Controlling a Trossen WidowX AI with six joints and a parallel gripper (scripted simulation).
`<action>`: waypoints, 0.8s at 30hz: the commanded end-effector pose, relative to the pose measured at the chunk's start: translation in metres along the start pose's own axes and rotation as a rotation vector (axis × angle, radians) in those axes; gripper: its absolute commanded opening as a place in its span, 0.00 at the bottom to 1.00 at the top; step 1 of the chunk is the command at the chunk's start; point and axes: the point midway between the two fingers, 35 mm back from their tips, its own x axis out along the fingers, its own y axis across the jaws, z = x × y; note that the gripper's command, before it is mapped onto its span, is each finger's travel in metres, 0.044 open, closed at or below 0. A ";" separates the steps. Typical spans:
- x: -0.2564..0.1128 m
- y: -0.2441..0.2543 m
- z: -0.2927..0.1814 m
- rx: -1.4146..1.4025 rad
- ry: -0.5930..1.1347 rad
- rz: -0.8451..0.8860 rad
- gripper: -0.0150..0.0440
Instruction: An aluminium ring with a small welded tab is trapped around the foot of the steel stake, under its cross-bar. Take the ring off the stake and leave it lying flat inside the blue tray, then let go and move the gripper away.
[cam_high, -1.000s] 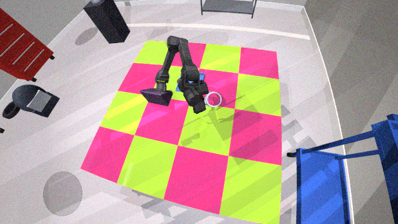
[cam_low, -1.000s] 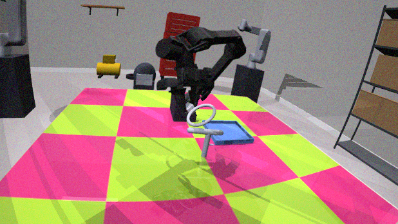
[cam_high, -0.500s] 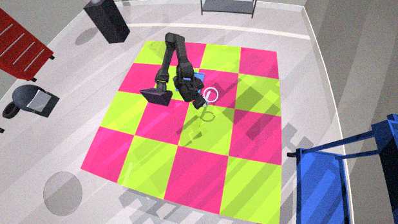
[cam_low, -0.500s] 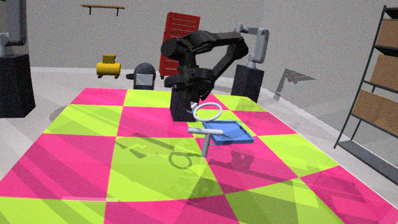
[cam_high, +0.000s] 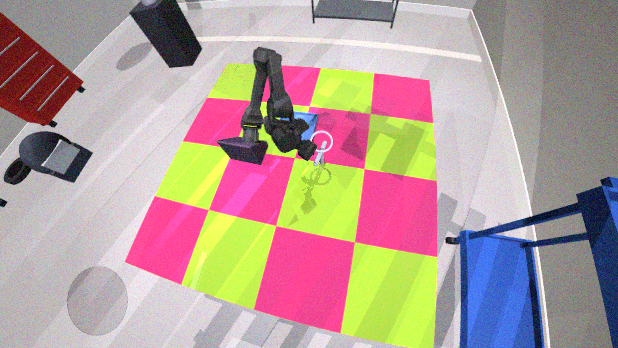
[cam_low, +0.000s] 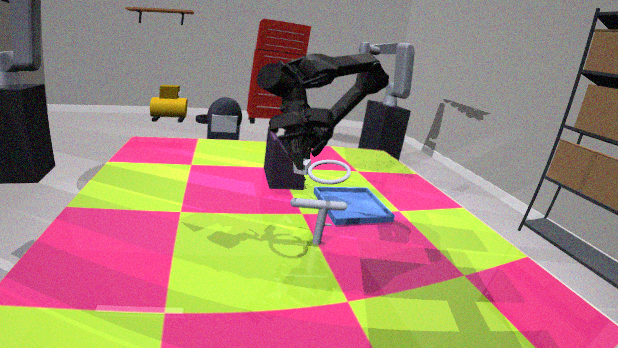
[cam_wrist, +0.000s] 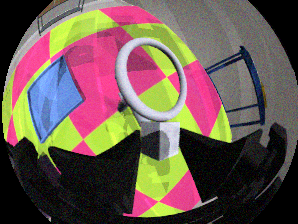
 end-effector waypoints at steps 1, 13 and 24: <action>-0.002 0.006 0.002 -0.081 -0.014 -0.024 0.25; -0.003 0.027 0.002 -0.320 -0.032 -0.078 0.25; -0.001 0.037 0.003 -0.370 -0.009 -0.079 0.25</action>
